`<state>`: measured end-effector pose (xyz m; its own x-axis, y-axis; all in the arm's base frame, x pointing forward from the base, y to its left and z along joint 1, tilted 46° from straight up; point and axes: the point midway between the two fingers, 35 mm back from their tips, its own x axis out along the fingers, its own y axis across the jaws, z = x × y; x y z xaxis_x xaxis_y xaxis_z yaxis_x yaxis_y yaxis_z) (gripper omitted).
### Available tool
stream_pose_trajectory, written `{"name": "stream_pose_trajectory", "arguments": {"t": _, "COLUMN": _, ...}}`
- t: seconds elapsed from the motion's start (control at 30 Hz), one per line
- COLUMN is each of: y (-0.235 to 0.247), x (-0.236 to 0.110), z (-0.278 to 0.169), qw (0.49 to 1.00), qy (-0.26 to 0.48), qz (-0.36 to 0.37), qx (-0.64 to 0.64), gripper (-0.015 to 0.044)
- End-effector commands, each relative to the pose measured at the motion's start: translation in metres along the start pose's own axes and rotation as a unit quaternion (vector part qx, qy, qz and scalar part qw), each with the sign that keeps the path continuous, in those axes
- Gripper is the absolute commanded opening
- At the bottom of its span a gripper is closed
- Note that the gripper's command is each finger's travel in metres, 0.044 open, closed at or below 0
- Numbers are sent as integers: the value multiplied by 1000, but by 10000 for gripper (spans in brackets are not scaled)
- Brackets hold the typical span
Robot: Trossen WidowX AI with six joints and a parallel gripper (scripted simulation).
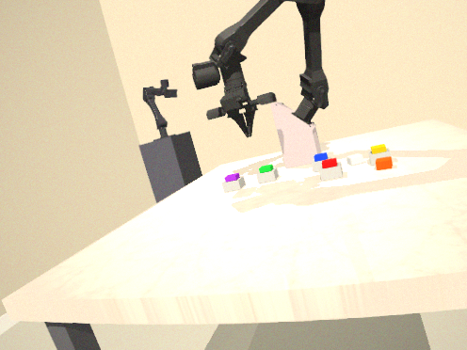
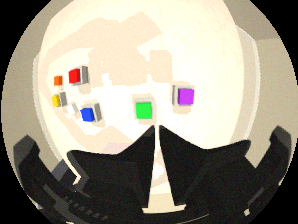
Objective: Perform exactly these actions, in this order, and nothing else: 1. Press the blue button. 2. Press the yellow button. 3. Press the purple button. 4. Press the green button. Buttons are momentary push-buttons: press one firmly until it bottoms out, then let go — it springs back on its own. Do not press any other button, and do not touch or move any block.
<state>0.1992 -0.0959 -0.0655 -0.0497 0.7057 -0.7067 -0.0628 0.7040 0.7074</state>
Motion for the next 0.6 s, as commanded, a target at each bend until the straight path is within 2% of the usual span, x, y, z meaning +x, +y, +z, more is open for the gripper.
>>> {"name": "stream_pose_trajectory", "arguments": {"t": 0.0, "y": 22, "x": 2, "z": -9, "qw": 1000, "qy": -3, "qz": -2, "qx": 1, "gripper": 20}}
{"name": "stream_pose_trajectory", "arguments": {"t": 0.13, "y": 22, "x": 5, "z": -9, "qw": 1000, "qy": -3, "qz": -2, "qx": 1, "gripper": 20}}
{"name": "stream_pose_trajectory", "arguments": {"t": 0.27, "y": 22, "x": 61, "z": -8, "qw": 1000, "qy": -4, "qz": -1, "qx": 1, "gripper": 20}}
{"name": "stream_pose_trajectory", "arguments": {"t": 0.57, "y": 23, "x": 68, "z": -8, "qw": 1000, "qy": -4, "qz": 0, "qx": 1, "gripper": 20}}
